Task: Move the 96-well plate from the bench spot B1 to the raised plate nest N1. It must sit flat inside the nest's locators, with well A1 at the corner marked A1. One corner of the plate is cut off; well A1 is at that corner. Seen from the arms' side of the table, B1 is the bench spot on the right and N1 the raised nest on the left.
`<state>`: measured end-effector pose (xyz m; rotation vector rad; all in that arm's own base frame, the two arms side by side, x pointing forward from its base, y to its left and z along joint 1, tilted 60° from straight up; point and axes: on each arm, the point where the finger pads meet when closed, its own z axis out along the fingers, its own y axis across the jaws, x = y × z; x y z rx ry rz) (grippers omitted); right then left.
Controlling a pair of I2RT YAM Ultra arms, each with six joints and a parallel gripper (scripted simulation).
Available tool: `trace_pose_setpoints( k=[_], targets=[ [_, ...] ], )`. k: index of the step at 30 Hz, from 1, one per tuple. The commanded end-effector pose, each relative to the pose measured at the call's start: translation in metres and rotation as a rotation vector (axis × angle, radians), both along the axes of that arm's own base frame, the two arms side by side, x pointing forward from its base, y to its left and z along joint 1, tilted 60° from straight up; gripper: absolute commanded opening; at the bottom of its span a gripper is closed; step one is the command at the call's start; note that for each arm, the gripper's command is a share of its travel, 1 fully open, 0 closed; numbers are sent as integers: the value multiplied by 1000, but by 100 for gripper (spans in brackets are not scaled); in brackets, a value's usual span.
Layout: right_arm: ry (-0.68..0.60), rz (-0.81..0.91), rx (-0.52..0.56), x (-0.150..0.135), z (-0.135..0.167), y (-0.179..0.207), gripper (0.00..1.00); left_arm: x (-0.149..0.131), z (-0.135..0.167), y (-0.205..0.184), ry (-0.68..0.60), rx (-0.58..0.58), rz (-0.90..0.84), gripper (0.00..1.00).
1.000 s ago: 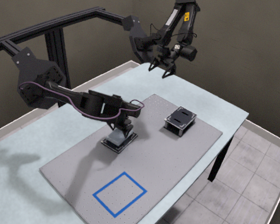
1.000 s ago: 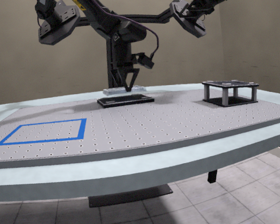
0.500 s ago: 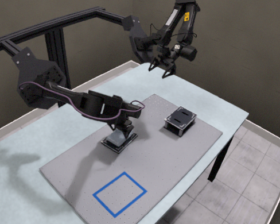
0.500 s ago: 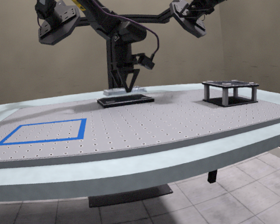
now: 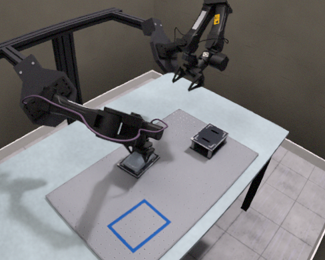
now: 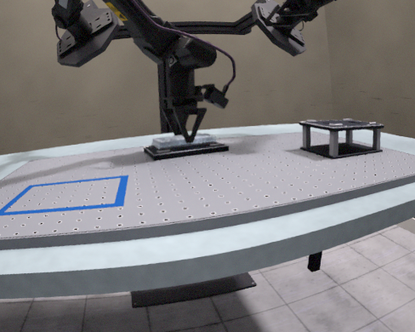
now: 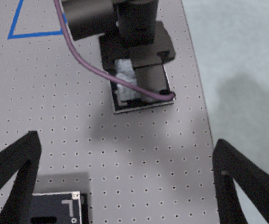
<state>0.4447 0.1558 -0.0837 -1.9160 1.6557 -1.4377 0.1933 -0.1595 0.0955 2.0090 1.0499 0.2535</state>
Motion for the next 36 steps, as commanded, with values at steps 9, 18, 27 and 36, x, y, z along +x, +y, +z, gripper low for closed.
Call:
trace_pose_setpoints(
  k=[9,18,27,36],
  targets=[
    [-1,35,17,19,-11,5,79,-6,0,-1,10,-11,-18,100],
    [7,26,8,2,-1,2,79,-6,0,-1,10,-11,-18,100],
    [23,36,-7,-6,2,4,100,-6,0,-1,10,-11,-18,100],
    [17,29,-10,-18,12,7,100,-6,0,-1,10,-11,-18,100]
  ],
)
